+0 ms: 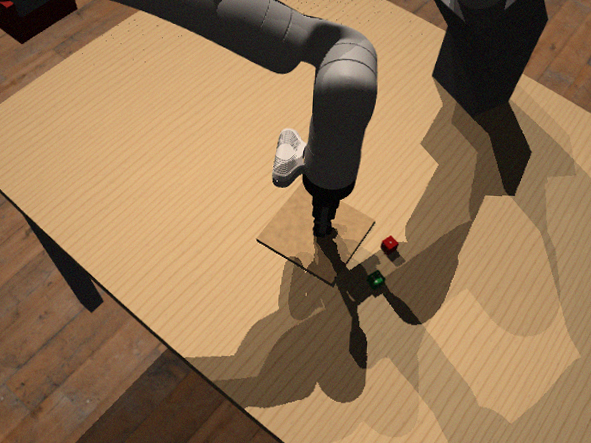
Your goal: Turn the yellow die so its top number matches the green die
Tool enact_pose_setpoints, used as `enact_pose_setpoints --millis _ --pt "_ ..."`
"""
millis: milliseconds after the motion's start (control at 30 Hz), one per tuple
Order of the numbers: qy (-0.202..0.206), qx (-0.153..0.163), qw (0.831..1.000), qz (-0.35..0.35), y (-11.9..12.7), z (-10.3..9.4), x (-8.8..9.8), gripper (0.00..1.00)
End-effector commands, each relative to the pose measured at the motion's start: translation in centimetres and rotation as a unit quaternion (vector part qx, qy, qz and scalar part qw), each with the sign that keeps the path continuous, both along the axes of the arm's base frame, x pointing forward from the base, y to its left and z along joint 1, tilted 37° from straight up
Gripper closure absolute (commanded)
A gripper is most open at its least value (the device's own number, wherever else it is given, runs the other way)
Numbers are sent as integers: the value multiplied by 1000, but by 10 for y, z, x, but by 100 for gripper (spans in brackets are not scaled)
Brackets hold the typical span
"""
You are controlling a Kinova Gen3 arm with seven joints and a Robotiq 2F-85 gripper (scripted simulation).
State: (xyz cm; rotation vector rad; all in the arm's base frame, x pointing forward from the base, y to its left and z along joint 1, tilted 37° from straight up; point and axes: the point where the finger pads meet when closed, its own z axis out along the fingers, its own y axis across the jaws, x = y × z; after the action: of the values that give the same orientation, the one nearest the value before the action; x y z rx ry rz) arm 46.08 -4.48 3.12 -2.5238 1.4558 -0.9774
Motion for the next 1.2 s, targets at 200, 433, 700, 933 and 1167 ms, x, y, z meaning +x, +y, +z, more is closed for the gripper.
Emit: enact_pose_setpoints --millis 200,433,700,933,1167 --pt "-2 -1 1000 1 9 29 -19 85" --pt "-2 -1 1000 1 16 54 -36 85" --pt "-2 -1 1000 1 24 77 -52 85" --pt "-2 -1 1000 1 24 79 -54 85" --pt "-2 0 1000 1 24 79 -54 85"
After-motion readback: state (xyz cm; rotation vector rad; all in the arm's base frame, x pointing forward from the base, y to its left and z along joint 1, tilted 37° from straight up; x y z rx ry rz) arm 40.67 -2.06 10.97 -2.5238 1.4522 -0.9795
